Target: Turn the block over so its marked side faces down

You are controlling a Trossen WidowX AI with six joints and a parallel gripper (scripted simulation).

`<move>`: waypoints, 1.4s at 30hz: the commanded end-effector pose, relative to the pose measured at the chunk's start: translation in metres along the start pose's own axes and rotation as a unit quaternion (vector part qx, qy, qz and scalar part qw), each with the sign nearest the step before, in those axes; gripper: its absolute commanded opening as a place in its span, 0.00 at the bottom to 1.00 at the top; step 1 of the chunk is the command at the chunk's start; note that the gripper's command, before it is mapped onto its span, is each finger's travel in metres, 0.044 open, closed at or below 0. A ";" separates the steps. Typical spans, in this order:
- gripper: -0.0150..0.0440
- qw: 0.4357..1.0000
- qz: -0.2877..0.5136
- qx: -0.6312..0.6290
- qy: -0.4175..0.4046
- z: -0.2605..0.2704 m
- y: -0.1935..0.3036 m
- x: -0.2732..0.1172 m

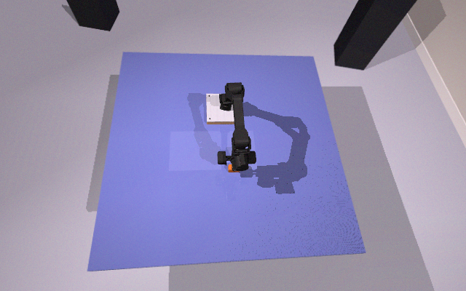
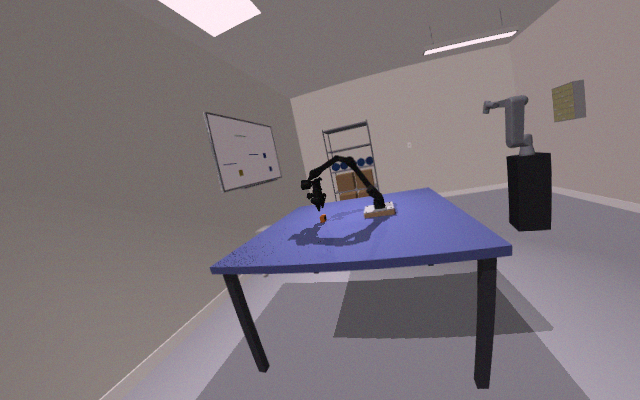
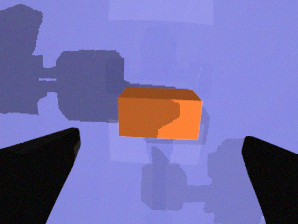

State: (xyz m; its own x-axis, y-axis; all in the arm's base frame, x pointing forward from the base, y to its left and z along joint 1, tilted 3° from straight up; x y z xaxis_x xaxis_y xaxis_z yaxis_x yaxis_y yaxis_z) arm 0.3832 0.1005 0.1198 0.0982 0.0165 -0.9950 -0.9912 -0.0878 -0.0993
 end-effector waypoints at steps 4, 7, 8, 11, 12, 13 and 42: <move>1.00 1.000 0.010 -0.002 0.000 0.000 0.003 0.018; 1.00 1.000 0.010 -0.002 0.000 0.002 0.004 0.028; 1.00 1.000 0.010 -0.002 0.000 0.002 0.004 0.028; 1.00 1.000 0.010 -0.002 0.000 0.002 0.004 0.028; 1.00 1.000 0.010 -0.002 0.000 0.002 0.004 0.029; 1.00 1.000 0.010 -0.002 0.000 0.002 0.004 0.030; 0.71 1.000 0.010 -0.002 0.000 0.002 0.004 0.061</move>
State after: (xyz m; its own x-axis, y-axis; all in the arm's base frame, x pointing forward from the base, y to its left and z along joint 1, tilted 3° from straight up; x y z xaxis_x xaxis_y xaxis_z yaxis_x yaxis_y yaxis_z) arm 0.3859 0.1024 0.0620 0.0853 0.0136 -0.9963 -0.9921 -0.0915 -0.0862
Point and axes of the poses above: the point midway between the two fingers, 35 mm back from their tips, its own x axis out along the fingers, its own z axis across the jaws, y = z × x, the point moved 1 cm from there along -x, back along the fingers, and after that the axes turned 6 degrees about x, right-handed, at the moved point
